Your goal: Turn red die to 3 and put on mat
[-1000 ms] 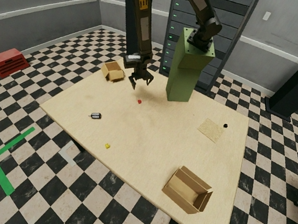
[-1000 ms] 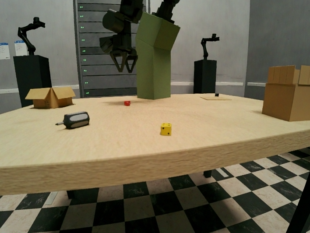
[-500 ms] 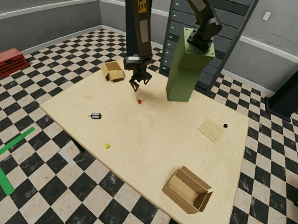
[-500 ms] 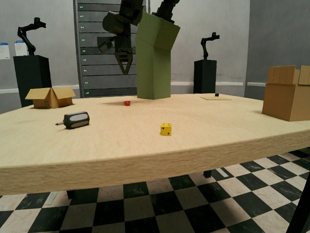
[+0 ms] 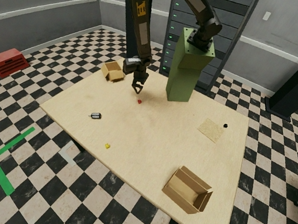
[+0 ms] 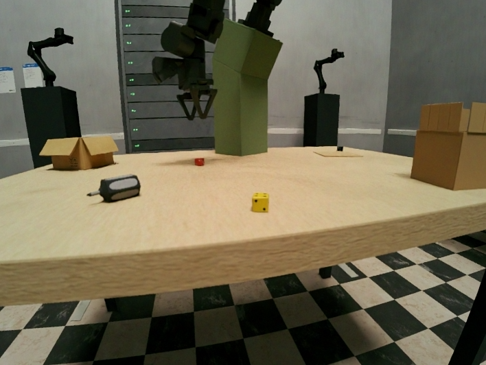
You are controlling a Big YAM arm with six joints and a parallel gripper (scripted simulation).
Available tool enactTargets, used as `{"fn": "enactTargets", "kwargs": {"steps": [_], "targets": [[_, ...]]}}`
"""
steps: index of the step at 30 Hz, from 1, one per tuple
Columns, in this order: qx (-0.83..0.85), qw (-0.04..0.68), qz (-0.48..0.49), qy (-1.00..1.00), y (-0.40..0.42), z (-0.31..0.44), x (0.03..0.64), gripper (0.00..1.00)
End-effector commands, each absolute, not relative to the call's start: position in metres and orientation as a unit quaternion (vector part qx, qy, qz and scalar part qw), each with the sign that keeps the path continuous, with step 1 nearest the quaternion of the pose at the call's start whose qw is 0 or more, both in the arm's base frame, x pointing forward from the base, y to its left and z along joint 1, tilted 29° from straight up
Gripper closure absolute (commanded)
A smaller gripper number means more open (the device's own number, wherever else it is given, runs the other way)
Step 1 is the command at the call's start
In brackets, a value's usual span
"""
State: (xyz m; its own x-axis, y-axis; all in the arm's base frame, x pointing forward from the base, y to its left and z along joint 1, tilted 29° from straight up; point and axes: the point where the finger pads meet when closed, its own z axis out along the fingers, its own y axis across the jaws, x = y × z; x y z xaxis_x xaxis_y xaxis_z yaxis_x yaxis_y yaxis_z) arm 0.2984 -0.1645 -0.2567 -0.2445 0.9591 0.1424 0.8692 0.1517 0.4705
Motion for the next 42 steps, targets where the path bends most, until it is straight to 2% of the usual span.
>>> {"fn": "enactTargets", "kwargs": {"steps": [1, 20, 42], "targets": [[0.532, 0.115, 0.228, 0.807, -0.158, -0.261, 0.303, 0.0], [0.339, 0.163, 0.196, 0.906, -0.156, -0.269, 0.307, 0.0], [0.04, 0.216, 0.136, 0.966, -0.152, -0.28, 0.312, 0.0]]}}
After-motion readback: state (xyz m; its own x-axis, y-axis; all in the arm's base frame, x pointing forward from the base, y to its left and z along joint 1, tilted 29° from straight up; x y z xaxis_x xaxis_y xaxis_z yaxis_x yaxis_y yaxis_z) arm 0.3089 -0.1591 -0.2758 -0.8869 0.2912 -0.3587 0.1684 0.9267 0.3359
